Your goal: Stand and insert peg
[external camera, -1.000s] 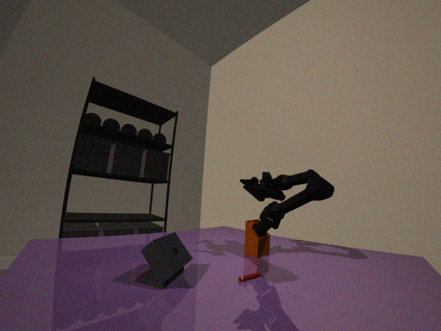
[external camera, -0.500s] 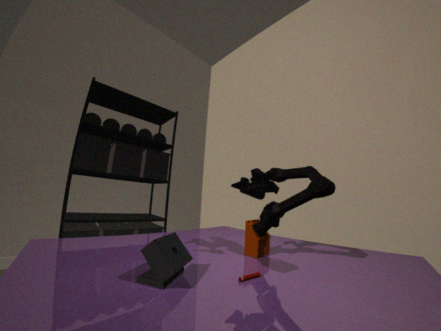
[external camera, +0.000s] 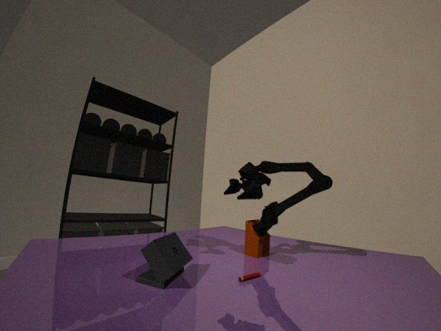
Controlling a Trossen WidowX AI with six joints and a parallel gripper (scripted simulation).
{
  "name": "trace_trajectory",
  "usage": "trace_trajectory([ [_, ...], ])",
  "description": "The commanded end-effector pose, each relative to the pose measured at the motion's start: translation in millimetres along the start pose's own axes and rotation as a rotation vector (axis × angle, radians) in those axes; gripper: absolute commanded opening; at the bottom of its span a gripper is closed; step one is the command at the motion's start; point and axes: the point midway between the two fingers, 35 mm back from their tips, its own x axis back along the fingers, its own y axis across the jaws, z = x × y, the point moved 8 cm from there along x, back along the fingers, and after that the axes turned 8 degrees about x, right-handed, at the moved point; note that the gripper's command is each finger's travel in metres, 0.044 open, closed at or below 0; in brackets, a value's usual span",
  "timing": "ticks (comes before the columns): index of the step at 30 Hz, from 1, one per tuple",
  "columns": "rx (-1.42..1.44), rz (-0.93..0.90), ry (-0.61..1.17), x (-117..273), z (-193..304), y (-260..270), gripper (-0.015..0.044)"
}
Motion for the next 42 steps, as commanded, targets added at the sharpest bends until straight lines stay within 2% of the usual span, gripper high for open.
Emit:
trace_trajectory([
  [1,0.002,-0.057,0.085,-14.5,-8.9,3.5,0.044],
  [11,-0.031,-0.185,0.292,-53.4,-26.7,21.1,0.044],
  [22,-0.143,-0.306,0.614,-117.6,-36.9,68.5,0.044],
  [36,-0.194,-0.286,1.037,-183.7,-13.2,163.9,0.044],
  [42,-0.195,-0.281,1.055,-185.9,-11.1,168.8,0.044],
])
